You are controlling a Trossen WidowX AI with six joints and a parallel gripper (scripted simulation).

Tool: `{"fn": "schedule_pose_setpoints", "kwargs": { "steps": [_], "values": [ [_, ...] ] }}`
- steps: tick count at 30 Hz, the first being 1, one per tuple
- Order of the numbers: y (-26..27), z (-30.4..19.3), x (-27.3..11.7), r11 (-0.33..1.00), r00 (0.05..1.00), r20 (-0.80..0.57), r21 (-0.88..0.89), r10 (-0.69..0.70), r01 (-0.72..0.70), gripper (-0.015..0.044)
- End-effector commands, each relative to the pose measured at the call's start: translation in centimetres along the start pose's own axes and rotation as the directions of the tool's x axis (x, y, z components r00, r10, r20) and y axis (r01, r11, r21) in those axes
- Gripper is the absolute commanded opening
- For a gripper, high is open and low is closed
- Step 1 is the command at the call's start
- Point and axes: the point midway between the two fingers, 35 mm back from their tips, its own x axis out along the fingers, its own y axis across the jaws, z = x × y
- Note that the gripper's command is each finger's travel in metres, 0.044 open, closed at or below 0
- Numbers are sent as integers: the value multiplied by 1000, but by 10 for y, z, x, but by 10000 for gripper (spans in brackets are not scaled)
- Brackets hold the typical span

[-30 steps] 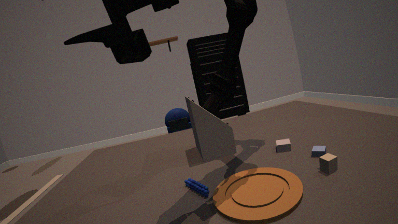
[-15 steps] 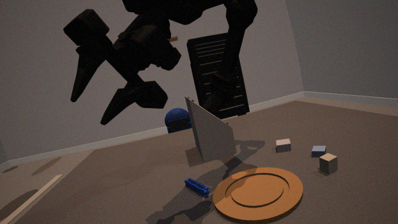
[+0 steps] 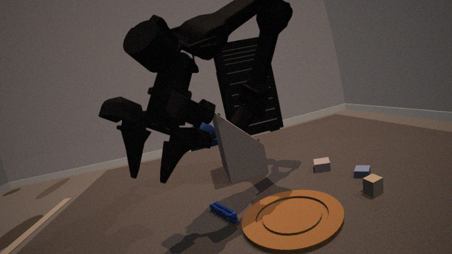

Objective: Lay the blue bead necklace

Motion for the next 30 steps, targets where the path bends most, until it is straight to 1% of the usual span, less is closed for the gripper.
{"fn": "schedule_pose_setpoints", "kwargs": {
  "steps": [1, 12, 23, 25, 30],
  "values": [
    [26, -7, 8, 997, 997, 1, 25, 77, -77, 250],
    [106, -26, 22, 945, 953, 14, 123, 304, -303, 250],
    [185, -39, 18, 833, 862, 52, 231, 505, -502, 250],
    [194, -41, 17, 817, 849, 58, 244, 525, -522, 250],
    [198, -40, 22, 815, 847, 59, 245, 528, -525, 250]
  ]
}}
